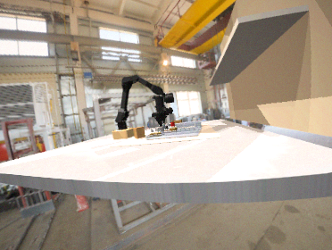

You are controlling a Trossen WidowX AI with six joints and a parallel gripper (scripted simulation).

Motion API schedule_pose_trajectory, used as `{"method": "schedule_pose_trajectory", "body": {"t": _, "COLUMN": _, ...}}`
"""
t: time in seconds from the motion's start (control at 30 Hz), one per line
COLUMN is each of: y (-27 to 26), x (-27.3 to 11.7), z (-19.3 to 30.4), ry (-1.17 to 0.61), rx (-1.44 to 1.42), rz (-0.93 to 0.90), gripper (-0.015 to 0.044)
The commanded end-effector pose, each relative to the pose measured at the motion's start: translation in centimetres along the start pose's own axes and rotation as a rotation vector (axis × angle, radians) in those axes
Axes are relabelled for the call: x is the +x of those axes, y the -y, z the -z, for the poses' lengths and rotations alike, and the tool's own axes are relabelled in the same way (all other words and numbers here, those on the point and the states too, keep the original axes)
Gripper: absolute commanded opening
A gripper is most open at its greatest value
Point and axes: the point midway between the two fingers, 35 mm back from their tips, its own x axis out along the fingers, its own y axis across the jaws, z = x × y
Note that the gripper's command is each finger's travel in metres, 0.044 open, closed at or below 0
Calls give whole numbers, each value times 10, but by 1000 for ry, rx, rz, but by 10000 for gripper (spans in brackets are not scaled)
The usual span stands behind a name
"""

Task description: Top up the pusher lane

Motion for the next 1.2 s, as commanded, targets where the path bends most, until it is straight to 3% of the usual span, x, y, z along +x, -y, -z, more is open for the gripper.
{"method": "schedule_pose_trajectory", "body": {"t": 0.0, "y": 0, "x": -3, "z": -8, "ry": 27, "rx": -5, "rz": 1, "gripper": 0}}
{"method": "schedule_pose_trajectory", "body": {"t": 1.17, "y": 0, "x": 5, "z": -9, "ry": 27, "rx": -5, "rz": 1, "gripper": 0}}
